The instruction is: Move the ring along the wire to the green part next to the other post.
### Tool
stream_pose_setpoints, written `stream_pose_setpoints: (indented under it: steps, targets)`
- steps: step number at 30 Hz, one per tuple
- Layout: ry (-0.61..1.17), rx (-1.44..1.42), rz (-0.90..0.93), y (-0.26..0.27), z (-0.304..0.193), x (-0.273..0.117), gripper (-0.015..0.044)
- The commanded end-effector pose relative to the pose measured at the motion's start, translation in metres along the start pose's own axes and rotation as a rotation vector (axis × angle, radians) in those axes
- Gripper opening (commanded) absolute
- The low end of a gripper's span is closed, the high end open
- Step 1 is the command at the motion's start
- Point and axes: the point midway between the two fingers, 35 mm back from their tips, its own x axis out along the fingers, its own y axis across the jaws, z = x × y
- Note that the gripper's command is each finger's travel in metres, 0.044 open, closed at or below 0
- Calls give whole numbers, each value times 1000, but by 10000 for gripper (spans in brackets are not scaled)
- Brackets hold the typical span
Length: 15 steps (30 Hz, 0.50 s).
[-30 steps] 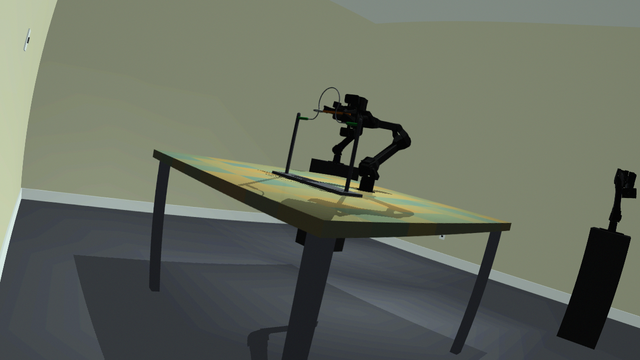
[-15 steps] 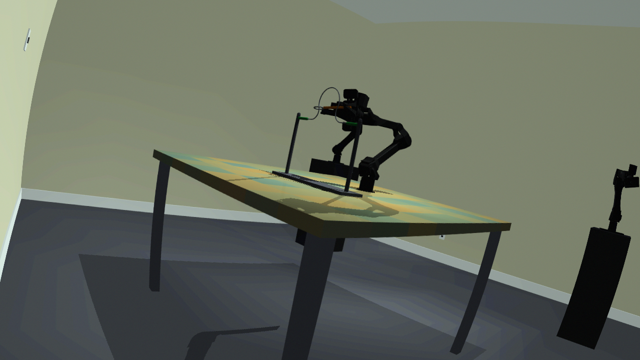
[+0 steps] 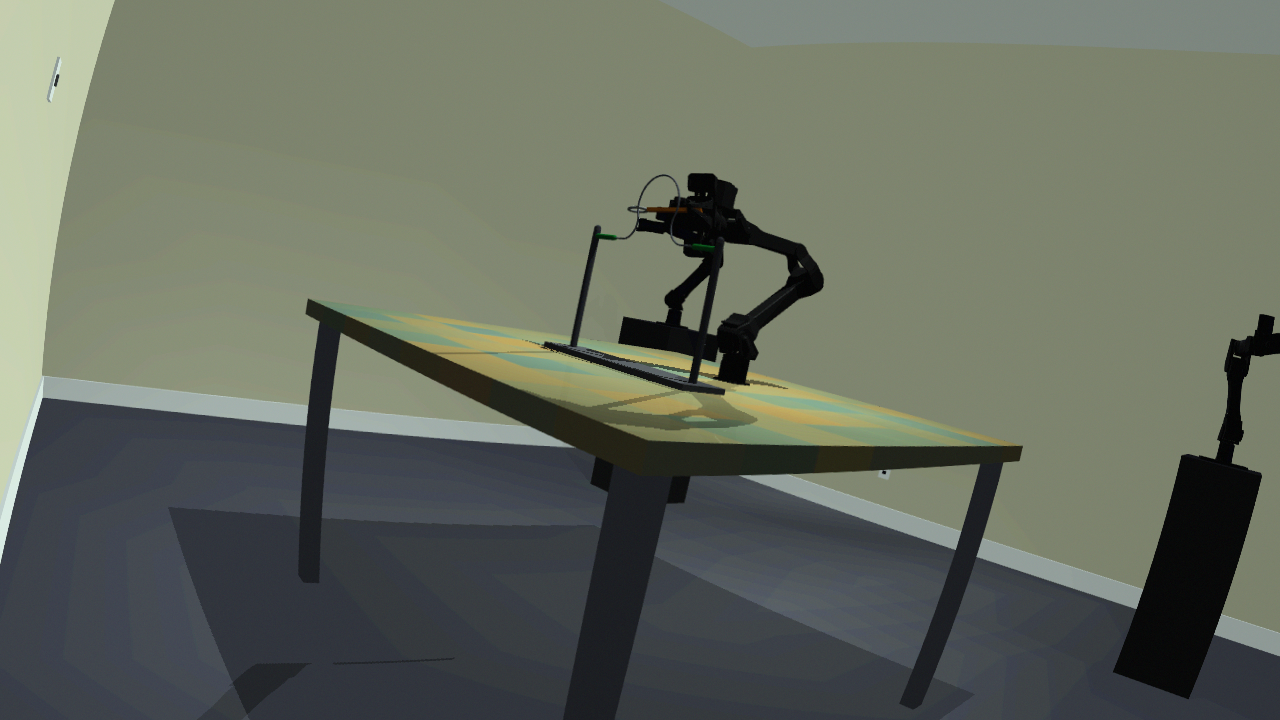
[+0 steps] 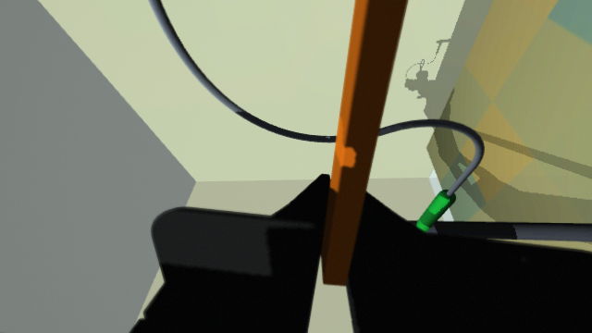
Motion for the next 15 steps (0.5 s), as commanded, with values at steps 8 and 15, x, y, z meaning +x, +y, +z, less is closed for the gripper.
stream_pose_setpoints:
  steps: [8,15]
  targets:
    - [-2,-130,-74,-2,0,1,-150]
    - [-6,-208,-122,-6,1,0,-150]
